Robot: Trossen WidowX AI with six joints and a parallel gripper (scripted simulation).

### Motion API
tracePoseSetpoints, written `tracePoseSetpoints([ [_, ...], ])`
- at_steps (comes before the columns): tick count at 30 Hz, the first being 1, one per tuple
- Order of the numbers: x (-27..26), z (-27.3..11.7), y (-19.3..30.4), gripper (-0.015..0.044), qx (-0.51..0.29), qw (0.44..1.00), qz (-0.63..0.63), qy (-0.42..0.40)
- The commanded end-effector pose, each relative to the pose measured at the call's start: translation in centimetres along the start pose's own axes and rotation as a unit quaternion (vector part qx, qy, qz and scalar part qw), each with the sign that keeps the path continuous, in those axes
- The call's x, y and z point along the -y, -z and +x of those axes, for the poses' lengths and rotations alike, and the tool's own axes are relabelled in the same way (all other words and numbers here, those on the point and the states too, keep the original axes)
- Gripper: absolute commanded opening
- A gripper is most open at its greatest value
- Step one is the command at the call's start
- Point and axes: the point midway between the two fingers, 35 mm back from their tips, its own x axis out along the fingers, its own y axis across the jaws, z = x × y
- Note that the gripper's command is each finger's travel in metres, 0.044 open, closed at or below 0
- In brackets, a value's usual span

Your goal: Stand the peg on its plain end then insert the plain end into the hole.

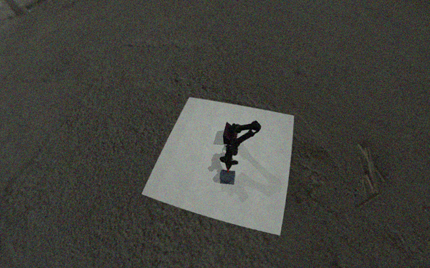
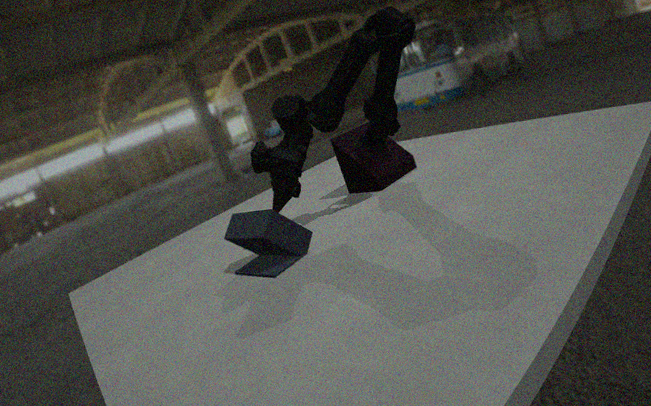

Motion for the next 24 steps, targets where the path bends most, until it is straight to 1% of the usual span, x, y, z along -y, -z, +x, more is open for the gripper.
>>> tracePoseSetpoints([
  [1,-0.06,0.30,-0.09,0.0000,0.001,1.000,0.002,-0.001],
  [24,0.01,0.86,-0.03,0.0000,-0.001,1.000,0.000,0.000],
])
